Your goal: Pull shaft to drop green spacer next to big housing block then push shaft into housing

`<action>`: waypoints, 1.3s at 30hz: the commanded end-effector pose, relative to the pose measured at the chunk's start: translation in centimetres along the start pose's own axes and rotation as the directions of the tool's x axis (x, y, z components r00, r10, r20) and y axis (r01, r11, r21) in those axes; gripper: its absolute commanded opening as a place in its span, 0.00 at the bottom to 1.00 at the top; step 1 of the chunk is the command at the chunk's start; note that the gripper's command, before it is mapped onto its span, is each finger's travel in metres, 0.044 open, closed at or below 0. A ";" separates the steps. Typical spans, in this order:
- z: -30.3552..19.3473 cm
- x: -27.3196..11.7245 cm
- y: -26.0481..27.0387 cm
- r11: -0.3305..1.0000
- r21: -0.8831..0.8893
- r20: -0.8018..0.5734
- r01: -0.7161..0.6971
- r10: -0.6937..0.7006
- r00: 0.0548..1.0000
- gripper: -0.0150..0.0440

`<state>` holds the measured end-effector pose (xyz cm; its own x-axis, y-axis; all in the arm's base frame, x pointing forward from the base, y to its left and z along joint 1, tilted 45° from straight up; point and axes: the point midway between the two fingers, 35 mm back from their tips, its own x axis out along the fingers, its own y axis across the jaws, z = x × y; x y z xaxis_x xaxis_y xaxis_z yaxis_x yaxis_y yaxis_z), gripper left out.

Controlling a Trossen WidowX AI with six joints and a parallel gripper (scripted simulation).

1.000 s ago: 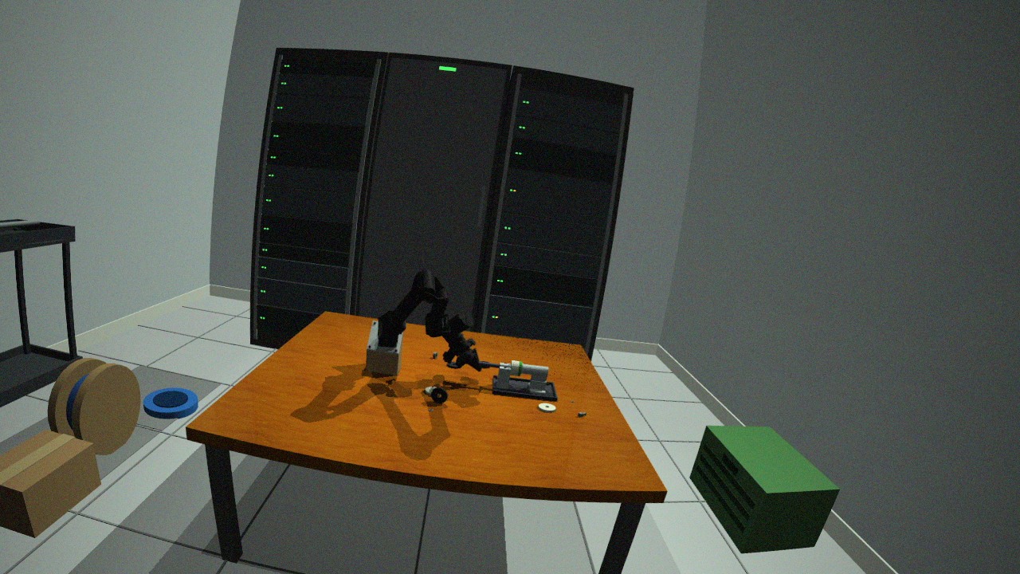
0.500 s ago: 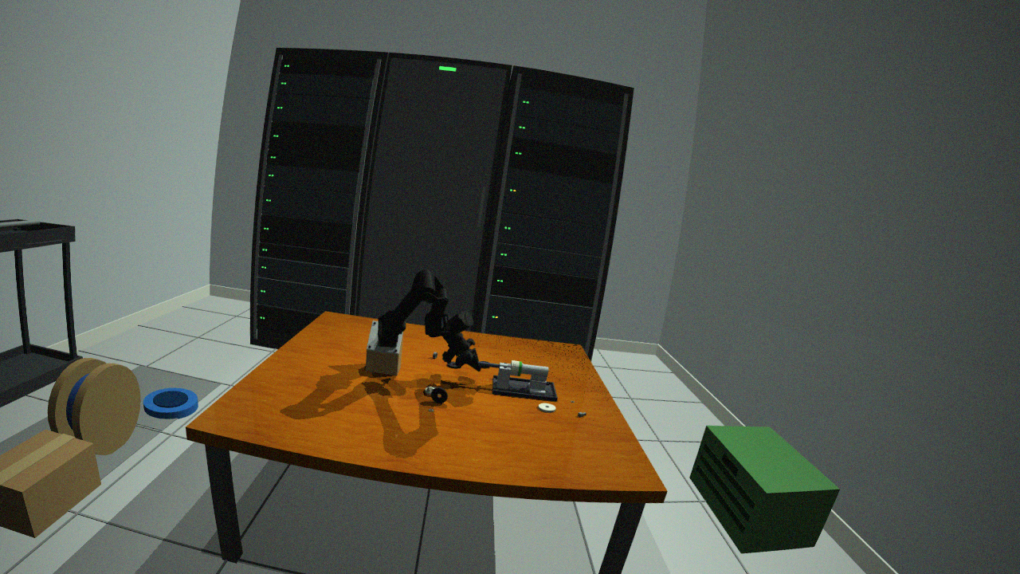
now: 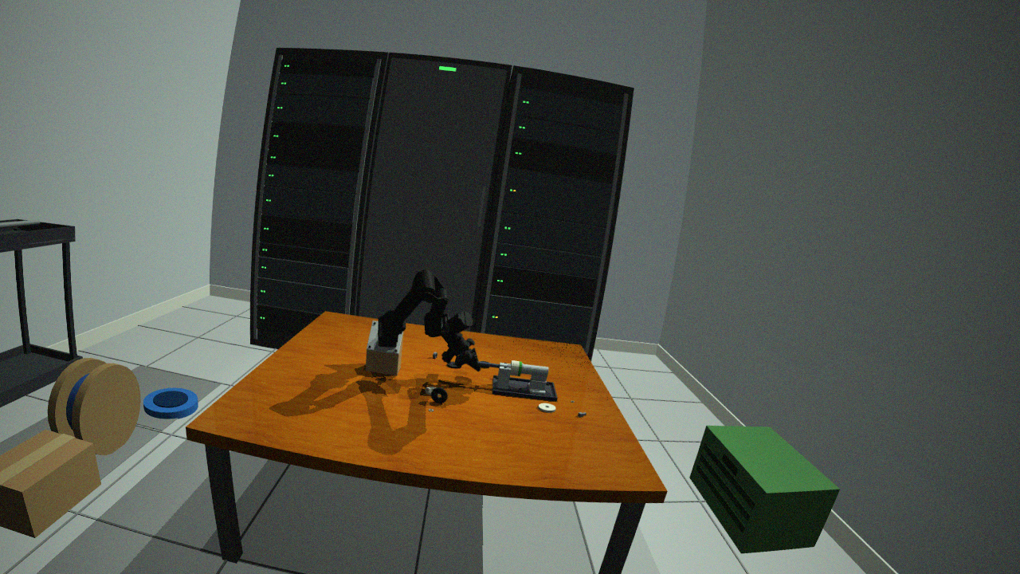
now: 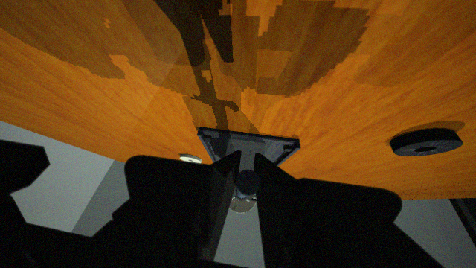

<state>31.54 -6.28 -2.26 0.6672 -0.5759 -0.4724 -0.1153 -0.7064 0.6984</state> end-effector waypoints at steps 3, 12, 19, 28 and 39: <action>0.1 -0.1 0.0 1.000 0.002 0.000 0.000 0.000 1.000 0.25; 0.2 -0.2 0.0 1.000 0.002 0.000 0.000 0.000 1.000 0.25; 0.3 -0.3 0.0 1.000 0.002 0.000 0.000 0.000 1.000 0.25; 0.3 -0.3 0.0 1.000 0.002 0.000 0.000 0.000 1.000 0.25; 0.4 -0.4 0.0 1.000 0.002 0.000 0.000 0.000 1.000 0.25</action>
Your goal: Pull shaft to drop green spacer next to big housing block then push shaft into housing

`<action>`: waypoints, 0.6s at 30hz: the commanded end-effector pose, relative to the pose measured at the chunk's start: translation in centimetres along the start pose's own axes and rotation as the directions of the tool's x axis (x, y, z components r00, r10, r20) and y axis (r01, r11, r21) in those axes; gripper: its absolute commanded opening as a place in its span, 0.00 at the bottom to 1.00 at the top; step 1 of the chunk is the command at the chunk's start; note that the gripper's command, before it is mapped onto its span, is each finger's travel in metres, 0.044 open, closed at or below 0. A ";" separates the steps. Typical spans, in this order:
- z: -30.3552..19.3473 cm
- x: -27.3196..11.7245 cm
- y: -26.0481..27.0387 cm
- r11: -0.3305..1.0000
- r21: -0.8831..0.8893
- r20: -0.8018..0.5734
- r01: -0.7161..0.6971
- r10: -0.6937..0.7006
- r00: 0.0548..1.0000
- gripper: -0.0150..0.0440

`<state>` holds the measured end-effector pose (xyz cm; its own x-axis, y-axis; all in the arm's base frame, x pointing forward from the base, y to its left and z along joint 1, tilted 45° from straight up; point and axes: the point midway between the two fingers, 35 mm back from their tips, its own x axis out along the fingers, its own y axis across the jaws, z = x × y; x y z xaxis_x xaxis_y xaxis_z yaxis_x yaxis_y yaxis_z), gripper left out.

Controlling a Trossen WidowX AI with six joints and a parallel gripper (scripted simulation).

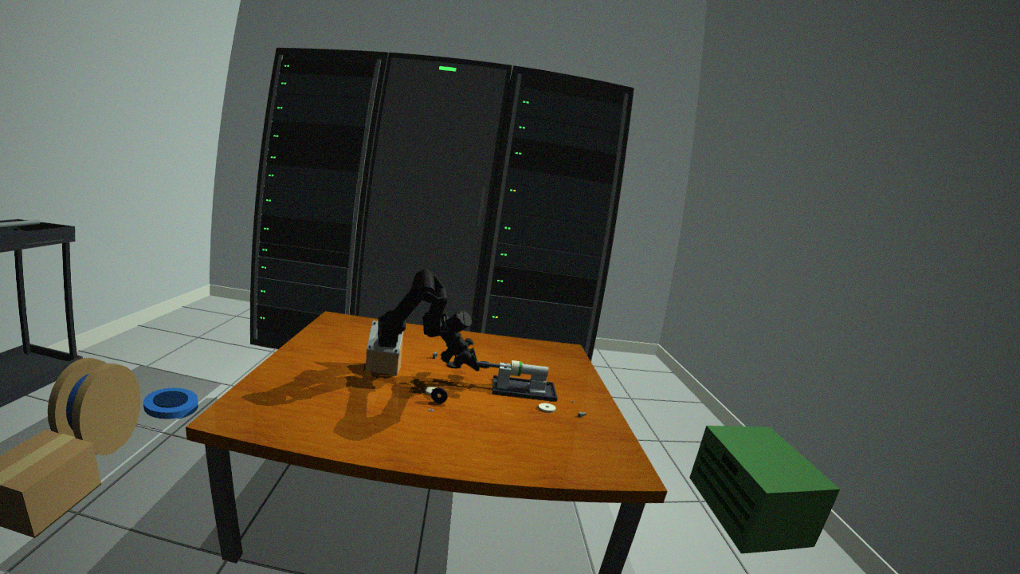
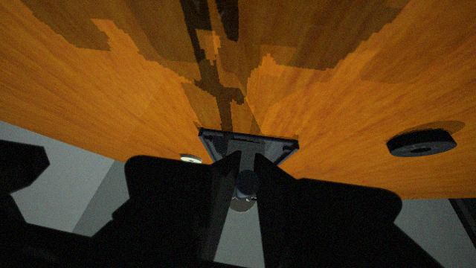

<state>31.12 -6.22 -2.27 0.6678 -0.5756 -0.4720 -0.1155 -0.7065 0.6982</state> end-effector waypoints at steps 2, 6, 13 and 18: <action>0.2 -0.1 0.0 1.000 0.001 0.001 0.000 0.000 1.000 0.25; 0.2 -0.2 0.0 1.000 0.001 0.001 0.000 0.000 1.000 0.25; 0.2 -0.2 0.0 1.000 0.001 0.001 0.000 0.000 1.000 0.25; 0.3 -0.3 0.0 1.000 0.001 0.001 0.000 0.000 1.000 0.25</action>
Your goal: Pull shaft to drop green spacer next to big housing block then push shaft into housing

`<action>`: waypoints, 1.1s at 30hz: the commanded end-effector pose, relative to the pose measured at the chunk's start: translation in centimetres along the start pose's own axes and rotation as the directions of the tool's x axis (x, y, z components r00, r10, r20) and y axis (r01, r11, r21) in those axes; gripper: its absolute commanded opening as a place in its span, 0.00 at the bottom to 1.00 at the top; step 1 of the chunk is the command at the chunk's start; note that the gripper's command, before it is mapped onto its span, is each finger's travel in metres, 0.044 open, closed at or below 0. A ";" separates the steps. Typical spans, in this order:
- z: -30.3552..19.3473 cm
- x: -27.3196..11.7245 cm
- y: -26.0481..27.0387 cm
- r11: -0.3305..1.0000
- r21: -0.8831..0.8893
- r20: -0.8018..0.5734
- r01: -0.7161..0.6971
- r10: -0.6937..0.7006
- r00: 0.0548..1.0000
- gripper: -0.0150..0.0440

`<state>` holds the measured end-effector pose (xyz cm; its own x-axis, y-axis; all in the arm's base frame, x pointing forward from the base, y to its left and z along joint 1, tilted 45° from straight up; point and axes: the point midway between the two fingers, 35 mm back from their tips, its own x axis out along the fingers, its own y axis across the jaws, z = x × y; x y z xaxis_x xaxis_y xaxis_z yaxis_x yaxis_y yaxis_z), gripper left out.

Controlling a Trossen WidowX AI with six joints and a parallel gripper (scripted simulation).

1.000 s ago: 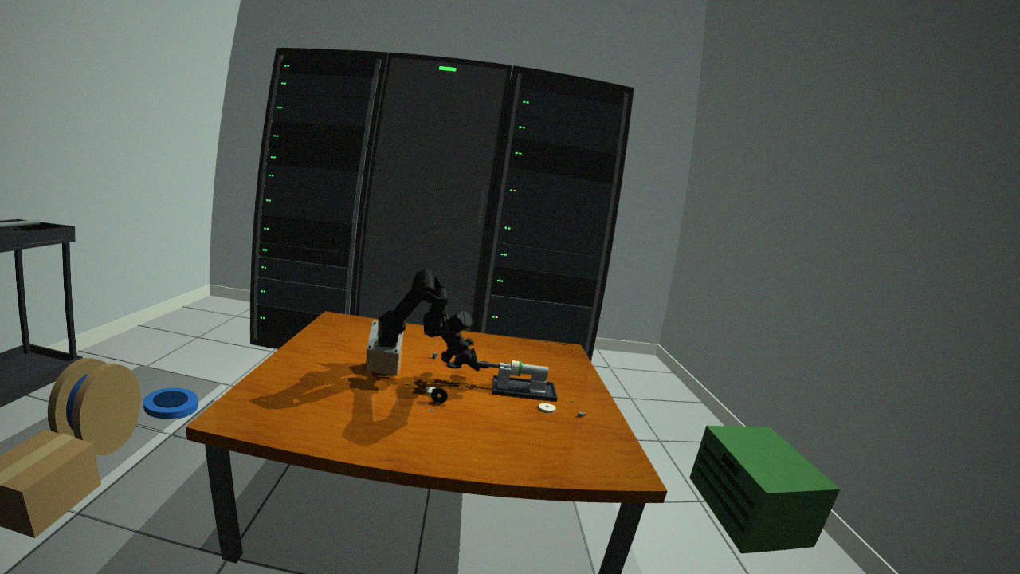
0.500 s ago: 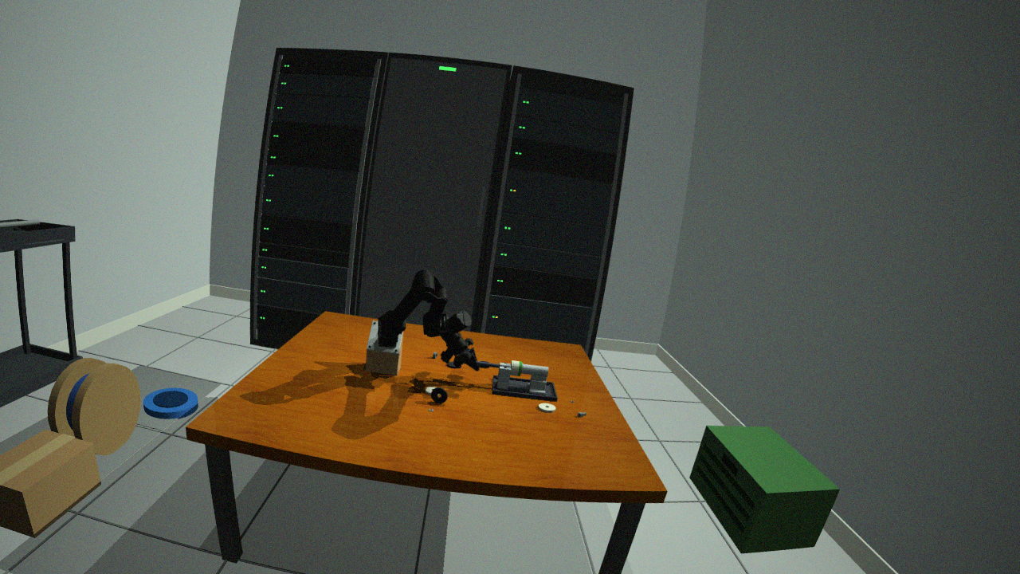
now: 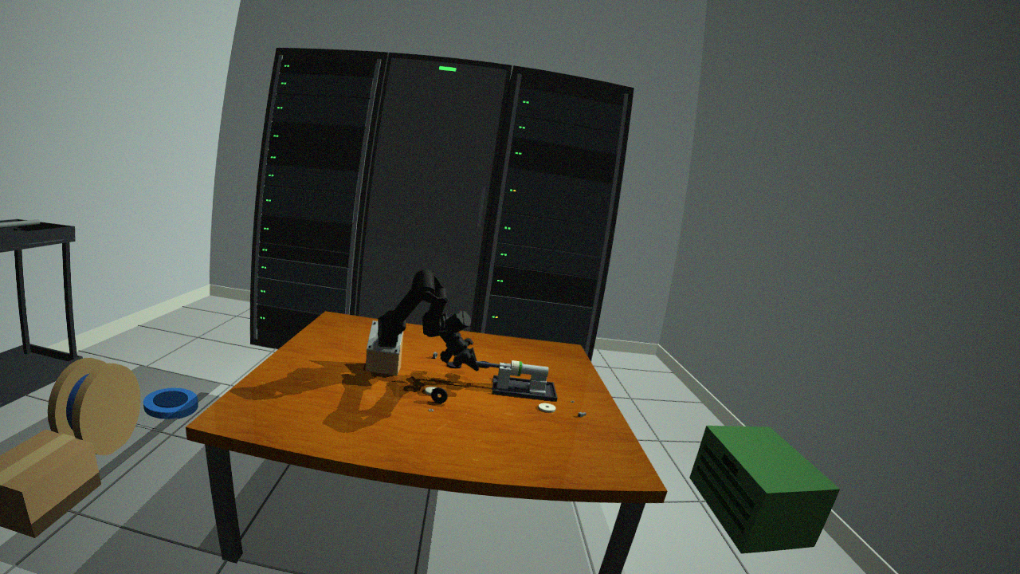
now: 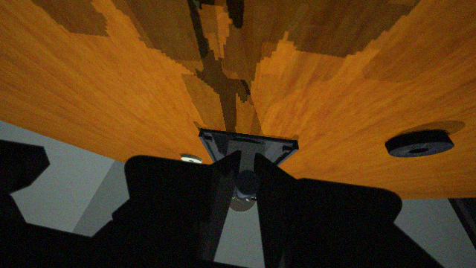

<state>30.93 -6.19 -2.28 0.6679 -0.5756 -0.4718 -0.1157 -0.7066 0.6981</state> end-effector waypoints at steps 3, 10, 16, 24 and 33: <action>0.2 -0.1 0.0 1.000 0.001 0.001 0.000 0.000 1.000 0.25; 0.2 -0.2 0.0 1.000 0.001 0.001 0.000 0.000 1.000 0.25; 0.3 -0.2 0.0 1.000 0.001 0.001 0.000 0.000 1.000 0.25; 0.3 -0.3 0.0 1.000 0.001 0.001 0.000 0.000 1.000 0.25; 0.4 -0.4 0.0 1.000 0.001 0.001 0.000 0.000 1.000 0.25</action>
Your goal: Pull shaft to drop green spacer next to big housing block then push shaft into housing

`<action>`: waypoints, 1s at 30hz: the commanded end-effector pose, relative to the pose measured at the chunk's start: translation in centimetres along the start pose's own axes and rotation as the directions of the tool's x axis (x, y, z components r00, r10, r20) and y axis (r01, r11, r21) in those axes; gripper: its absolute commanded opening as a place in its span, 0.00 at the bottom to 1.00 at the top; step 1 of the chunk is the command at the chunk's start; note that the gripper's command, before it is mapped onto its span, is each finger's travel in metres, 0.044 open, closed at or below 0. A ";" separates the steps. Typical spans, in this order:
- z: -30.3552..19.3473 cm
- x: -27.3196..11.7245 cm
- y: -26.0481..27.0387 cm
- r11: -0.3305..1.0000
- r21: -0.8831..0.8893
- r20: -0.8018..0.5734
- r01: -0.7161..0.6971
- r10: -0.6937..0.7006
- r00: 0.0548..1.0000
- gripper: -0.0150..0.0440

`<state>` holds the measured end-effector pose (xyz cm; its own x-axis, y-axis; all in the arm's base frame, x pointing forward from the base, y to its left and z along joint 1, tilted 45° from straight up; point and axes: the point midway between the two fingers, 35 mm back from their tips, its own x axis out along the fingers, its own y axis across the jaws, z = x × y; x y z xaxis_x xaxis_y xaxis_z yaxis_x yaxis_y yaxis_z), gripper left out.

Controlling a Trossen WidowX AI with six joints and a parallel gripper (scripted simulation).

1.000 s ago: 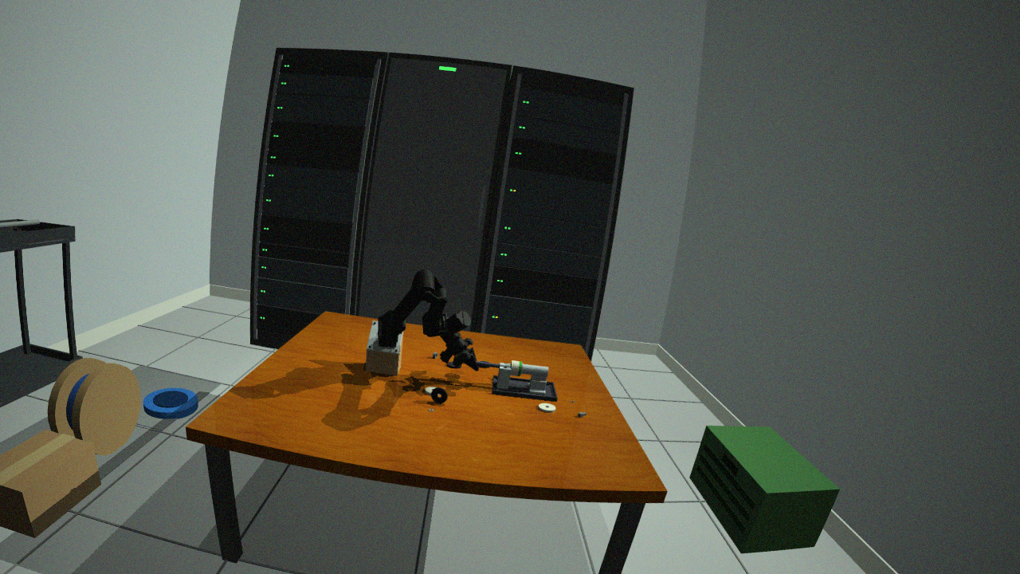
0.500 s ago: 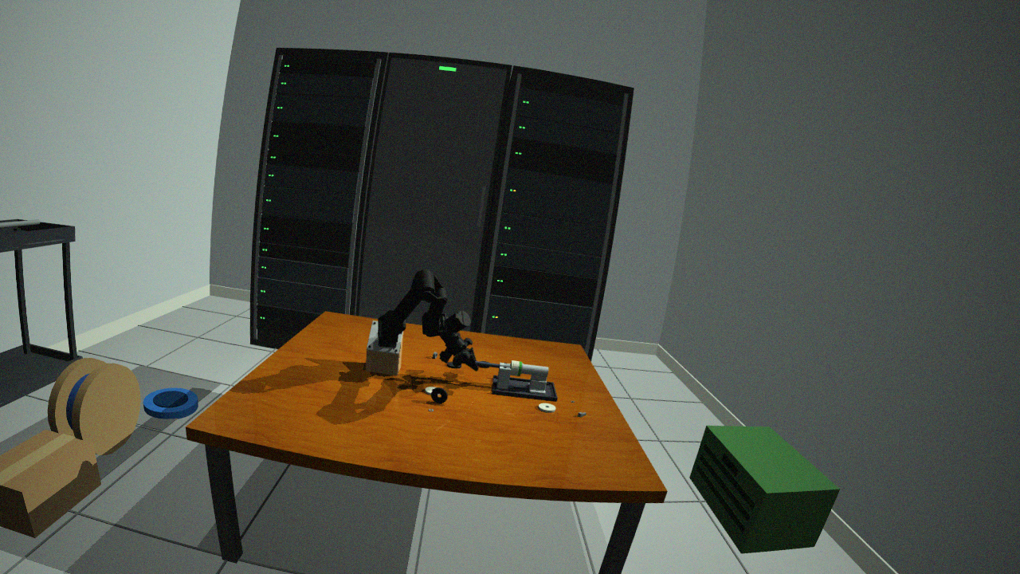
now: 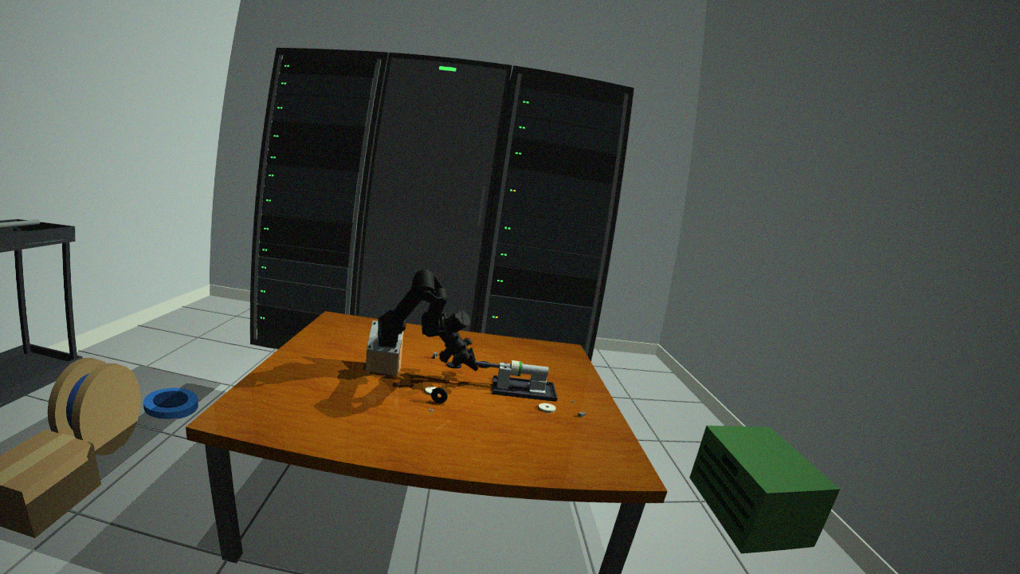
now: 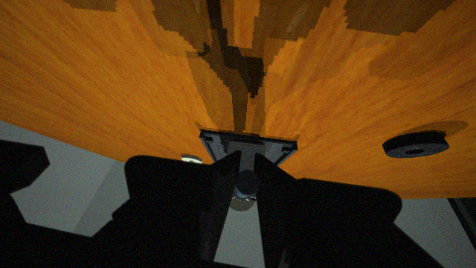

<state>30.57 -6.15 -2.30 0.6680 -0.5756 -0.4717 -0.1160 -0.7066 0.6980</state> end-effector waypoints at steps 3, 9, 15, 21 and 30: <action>0.2 -0.1 0.0 1.000 0.001 0.002 0.000 0.000 1.000 0.25; 0.2 -0.2 0.0 1.000 0.001 0.002 0.000 0.000 1.000 0.25; 0.3 -0.2 0.0 1.000 0.001 0.002 0.000 0.000 1.000 0.25; 0.3 -0.3 0.0 1.000 0.001 0.002 0.000 0.000 1.000 0.25; 0.4 -0.4 0.0 1.000 0.001 0.002 0.000 0.000 1.000 0.25</action>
<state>30.24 -6.11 -2.32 0.6679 -0.5756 -0.4718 -0.1161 -0.7067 0.6979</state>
